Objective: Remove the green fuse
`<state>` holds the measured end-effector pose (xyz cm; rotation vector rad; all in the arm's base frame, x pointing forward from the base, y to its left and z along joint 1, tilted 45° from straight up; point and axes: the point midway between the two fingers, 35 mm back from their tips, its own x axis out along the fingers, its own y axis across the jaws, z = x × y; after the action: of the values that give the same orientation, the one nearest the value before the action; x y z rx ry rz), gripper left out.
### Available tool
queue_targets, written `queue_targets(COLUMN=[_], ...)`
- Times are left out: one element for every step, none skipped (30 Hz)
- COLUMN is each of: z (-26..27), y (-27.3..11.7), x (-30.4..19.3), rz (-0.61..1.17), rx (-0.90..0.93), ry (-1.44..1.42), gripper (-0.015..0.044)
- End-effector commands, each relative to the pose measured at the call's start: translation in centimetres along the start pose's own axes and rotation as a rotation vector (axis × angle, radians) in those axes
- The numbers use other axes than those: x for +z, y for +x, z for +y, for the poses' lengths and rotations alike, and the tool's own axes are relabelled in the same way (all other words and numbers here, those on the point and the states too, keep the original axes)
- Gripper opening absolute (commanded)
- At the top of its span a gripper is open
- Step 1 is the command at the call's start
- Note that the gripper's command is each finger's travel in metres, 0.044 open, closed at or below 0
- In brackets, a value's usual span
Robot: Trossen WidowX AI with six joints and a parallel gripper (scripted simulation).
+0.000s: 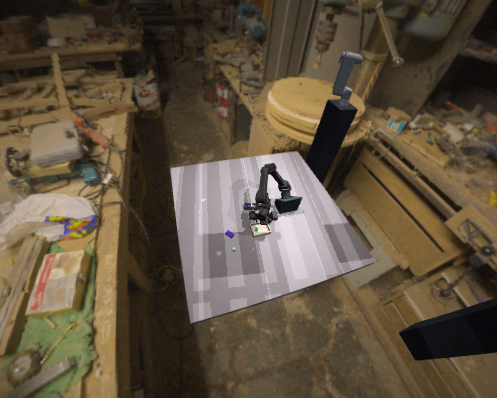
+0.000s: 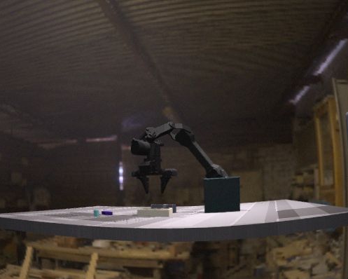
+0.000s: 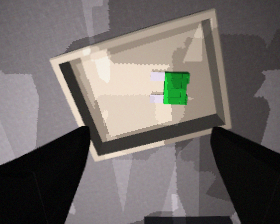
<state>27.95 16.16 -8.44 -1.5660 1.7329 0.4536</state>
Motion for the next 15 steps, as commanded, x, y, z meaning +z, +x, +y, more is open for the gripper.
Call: queue_targets(z=[-0.01,-0.01,-0.05,-0.05,-0.05,-0.05,-0.05,-0.05,-0.05,-0.05,-0.05,-0.05,-0.05,-0.05,-0.05], y=[0.01,0.01,0.04,0.04,0.04,0.04,0.04,0.04,0.04,0.04,0.04,0.04,0.04,0.04,0.04], x=[-0.03,-0.03,-0.05,-0.05,-0.05,-0.05,-0.05,-0.05,-0.05,-0.05,-0.05,-0.05,-0.05,-0.05,-0.05], rz=[0.0,0.0,0.001,0.001,0.001,0.001,0.001,0.001,0.001,0.001,0.001,0.001,0.001,0.001,0.001], rx=[0.007,0.007,0.002,0.002,0.002,0.002,0.002,0.002,0.002,0.002,0.002,0.002,0.002,0.002,0.002], ry=[0.006,0.006,0.002,0.002,0.002,0.002,0.002,0.002,0.002,0.002,0.002,0.002,0.002,0.002,0.002], gripper=[0.033,0.033,0.033,0.033,0.033,0.033,0.033,0.033,0.033,0.033,0.033,0.033,0.033,0.033,0.033])
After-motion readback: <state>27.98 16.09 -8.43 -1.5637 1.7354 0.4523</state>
